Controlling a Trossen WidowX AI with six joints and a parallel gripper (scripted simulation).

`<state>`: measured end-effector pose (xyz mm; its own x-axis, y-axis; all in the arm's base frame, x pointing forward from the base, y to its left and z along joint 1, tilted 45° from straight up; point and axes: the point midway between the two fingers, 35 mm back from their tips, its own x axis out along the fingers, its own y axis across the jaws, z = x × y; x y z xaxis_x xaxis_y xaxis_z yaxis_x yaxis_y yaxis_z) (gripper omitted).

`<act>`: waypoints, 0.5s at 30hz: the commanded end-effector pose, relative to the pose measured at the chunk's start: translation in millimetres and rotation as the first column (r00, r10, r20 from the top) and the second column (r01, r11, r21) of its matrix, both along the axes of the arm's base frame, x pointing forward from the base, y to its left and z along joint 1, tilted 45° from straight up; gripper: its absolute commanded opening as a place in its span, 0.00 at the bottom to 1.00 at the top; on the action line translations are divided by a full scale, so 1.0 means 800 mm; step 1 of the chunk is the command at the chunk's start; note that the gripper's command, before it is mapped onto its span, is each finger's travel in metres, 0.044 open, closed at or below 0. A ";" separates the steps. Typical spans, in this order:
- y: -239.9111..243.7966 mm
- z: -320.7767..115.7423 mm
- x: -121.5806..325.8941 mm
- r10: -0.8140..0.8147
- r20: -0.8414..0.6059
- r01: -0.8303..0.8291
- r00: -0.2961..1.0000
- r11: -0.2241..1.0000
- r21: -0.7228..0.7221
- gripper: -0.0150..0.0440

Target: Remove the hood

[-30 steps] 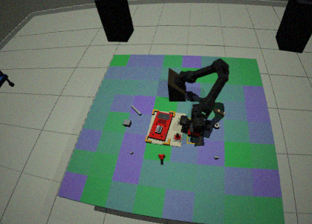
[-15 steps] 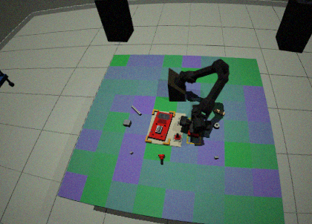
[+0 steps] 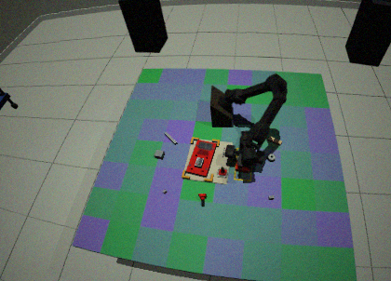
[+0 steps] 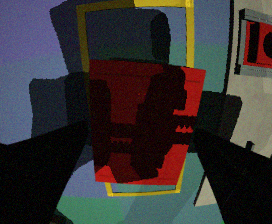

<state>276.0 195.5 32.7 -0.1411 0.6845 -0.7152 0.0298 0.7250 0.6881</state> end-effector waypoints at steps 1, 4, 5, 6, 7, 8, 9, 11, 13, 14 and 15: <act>-0.016 0.017 0.008 0.000 0.007 0.000 1.000 1.000 0.000 1.00; -0.044 0.045 0.014 0.002 0.005 -0.002 1.000 1.000 0.000 1.00; -0.052 0.054 0.014 0.002 0.004 -0.003 1.000 1.000 0.001 1.00; -0.058 0.060 0.015 0.003 0.003 -0.003 1.000 1.000 0.003 1.00; -0.060 0.062 0.015 0.003 0.003 -0.003 1.000 1.000 0.003 1.00; -0.060 0.062 0.015 0.003 0.003 -0.003 1.000 1.000 0.003 1.00; -0.060 0.062 0.015 0.003 0.003 -0.003 1.000 1.000 0.003 1.00; -0.060 0.062 0.015 0.003 0.003 -0.003 1.000 1.000 0.003 1.00; -0.060 0.062 0.015 0.003 0.003 -0.003 1.000 1.000 0.003 1.00; -0.060 0.062 0.015 0.003 0.003 -0.003 1.000 1.000 0.003 1.00; -0.060 0.062 0.015 0.003 0.003 -0.003 1.000 1.000 0.003 1.00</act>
<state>287.5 148.2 80.1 -0.1399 0.6837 -0.7162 0.0316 0.7260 0.6869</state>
